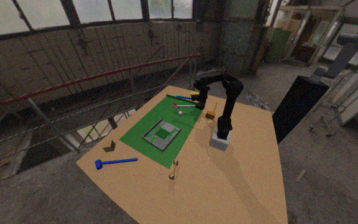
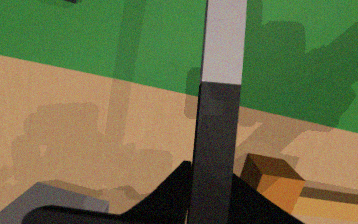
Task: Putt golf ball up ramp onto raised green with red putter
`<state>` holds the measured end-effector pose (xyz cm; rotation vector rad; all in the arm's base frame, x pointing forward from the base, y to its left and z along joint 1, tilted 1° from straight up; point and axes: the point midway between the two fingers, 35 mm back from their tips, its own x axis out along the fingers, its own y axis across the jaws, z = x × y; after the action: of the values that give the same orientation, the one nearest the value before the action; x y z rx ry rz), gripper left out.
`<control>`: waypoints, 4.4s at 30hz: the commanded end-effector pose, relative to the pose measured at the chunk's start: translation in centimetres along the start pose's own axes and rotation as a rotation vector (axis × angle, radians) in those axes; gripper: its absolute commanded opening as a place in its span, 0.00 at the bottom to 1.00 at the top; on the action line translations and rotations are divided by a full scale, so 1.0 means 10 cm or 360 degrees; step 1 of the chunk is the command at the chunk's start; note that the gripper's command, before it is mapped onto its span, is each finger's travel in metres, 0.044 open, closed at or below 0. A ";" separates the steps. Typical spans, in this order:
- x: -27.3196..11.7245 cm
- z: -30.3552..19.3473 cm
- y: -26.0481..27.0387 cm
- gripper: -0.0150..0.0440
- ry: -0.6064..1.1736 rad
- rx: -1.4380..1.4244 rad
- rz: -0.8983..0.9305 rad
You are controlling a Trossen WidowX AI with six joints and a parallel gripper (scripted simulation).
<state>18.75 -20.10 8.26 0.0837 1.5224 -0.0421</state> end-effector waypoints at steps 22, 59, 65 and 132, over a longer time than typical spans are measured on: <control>0.29 -0.44 -0.35 0.25 0.0046 0.0368 -0.0055; 0.59 -0.46 -0.36 0.25 0.0050 0.0360 -0.0050; 0.60 -0.49 -0.54 0.25 0.0048 0.0365 -0.0056; 0.16 -0.20 0.71 0.25 0.0052 0.0360 -0.0037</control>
<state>17.35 -12.75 6.81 0.2500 1.5504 -0.2316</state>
